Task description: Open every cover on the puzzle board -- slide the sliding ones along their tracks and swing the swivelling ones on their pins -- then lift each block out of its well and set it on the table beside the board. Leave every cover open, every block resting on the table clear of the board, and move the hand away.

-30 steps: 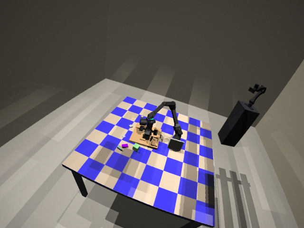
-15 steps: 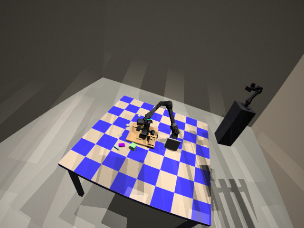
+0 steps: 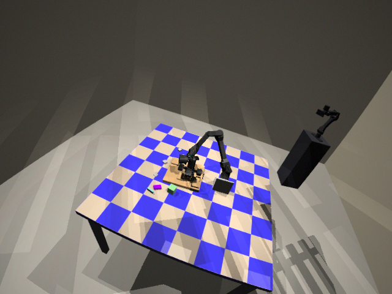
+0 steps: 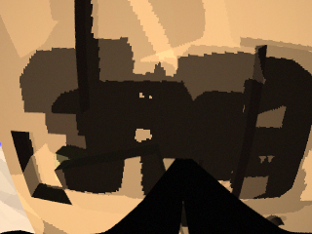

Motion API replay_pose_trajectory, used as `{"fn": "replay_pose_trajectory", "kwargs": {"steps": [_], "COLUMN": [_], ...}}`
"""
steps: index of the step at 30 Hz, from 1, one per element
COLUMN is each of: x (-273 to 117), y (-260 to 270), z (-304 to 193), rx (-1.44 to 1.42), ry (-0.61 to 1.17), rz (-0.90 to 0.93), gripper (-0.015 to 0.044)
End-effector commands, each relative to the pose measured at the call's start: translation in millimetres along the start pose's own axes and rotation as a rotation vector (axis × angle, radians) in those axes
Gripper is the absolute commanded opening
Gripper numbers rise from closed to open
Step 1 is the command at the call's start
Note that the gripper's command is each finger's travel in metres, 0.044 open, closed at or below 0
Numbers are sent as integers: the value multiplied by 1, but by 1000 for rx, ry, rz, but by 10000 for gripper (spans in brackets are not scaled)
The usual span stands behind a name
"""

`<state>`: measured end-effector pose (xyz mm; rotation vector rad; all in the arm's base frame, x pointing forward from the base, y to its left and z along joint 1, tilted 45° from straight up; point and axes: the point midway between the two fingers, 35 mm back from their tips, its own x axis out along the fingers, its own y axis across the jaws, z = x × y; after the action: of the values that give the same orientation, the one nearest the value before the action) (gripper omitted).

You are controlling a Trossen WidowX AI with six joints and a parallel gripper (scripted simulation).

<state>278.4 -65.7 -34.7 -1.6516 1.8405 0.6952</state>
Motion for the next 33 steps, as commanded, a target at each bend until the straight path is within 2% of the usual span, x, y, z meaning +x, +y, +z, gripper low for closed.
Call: {"fn": "replay_pose_trajectory", "kwargs": {"steps": [1,33], "x": [-1,-1], "y": [5,42], "z": [0,-3], "rx": [8,6], "ry": [-4,-4], "rz": [-3,-1], "gripper": [0,0]}}
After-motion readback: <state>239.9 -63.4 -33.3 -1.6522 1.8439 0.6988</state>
